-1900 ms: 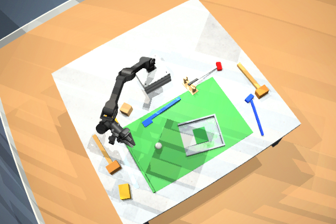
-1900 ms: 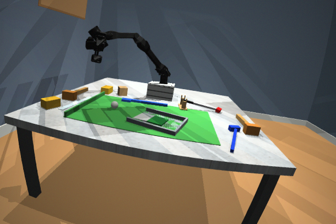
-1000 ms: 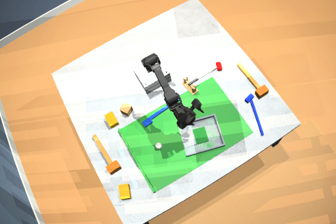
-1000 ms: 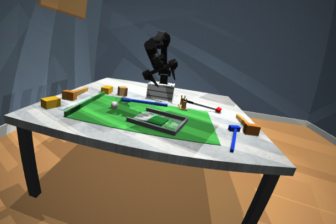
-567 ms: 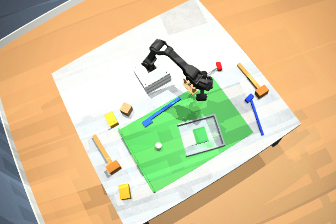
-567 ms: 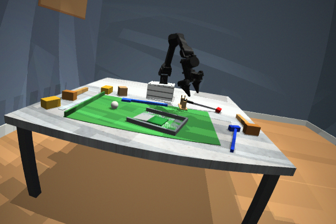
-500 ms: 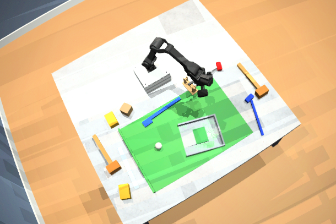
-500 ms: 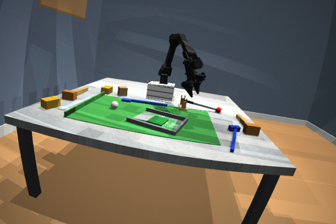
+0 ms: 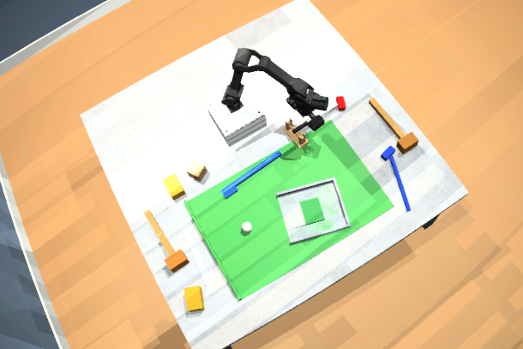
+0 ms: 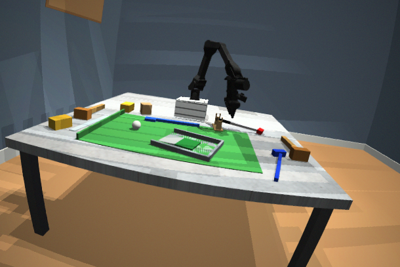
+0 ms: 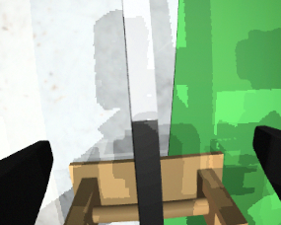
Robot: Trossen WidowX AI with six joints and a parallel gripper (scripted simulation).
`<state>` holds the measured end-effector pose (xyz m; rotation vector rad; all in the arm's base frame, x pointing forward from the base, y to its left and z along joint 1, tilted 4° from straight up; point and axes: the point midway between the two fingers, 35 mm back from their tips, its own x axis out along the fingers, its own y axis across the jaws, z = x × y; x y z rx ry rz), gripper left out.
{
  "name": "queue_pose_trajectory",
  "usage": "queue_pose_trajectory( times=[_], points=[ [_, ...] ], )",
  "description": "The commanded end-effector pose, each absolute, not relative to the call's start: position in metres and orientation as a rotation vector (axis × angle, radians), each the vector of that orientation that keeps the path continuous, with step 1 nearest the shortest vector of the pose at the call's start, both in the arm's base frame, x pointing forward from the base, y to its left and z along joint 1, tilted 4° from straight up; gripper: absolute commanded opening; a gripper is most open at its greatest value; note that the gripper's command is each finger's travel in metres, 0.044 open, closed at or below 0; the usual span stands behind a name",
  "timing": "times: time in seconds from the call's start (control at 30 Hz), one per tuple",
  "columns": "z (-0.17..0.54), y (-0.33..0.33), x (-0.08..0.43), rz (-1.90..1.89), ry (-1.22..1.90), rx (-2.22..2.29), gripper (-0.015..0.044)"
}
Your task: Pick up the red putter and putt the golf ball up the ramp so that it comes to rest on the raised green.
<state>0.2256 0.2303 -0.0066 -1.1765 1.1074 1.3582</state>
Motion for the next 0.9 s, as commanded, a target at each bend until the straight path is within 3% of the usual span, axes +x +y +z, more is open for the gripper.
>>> queue_pose_trajectory(
  times=[0.0, 0.87],
  points=[
    [-0.023, 0.228, 0.223, 1.364, 1.115, -1.190, 0.0440],
    [-0.066, 0.228, 0.221, 1.364, 1.116, -1.190, 0.0440]
  ],
)
